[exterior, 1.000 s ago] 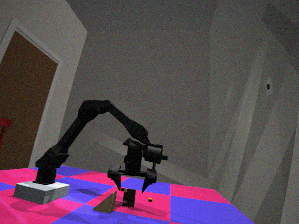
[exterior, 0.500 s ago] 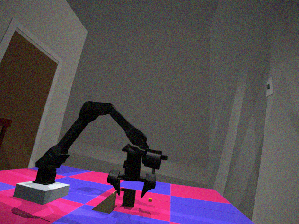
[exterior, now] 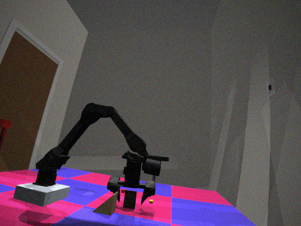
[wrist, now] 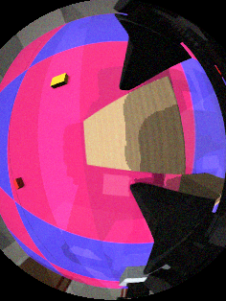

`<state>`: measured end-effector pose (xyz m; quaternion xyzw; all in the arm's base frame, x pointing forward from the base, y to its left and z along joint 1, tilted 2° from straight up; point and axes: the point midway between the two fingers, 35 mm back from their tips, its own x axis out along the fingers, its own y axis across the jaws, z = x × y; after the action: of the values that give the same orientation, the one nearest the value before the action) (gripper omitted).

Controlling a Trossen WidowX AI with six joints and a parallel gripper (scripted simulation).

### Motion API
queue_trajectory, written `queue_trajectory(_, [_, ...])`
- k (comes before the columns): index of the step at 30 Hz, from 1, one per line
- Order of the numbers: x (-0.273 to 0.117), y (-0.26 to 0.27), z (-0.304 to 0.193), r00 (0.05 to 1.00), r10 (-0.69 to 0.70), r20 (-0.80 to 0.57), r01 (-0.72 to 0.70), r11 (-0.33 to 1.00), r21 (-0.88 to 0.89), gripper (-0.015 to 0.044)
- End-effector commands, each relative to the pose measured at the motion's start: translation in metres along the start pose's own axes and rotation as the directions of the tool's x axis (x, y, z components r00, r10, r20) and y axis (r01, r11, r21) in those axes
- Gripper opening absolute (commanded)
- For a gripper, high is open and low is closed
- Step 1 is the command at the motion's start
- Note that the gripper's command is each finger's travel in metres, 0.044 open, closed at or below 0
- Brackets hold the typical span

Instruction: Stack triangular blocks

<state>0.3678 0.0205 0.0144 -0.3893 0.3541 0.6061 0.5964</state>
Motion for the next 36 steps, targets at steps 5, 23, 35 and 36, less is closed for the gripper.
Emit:
queue_trajectory(5, [0.0086, 0.0016, 0.0019, 1.0, 0.001, 0.006, -0.001, 1.0, 0.003, 0.0387])
queue_trajectory(23, [0.0079, 0.0016, 0.002, 1.0, 0.001, 0.005, -0.001, 1.0, 0.002, 0.0052])
queue_trajectory(35, [0.0039, 0.0024, 0.0095, 0.994, 0.006, -0.114, -0.006, 1.0, 0.001, 0.0])
queue_trajectory(36, [0.0031, 0.0024, 0.0113, 0.99, 0.006, -0.139, -0.006, 1.0, 0.001, 0.0])
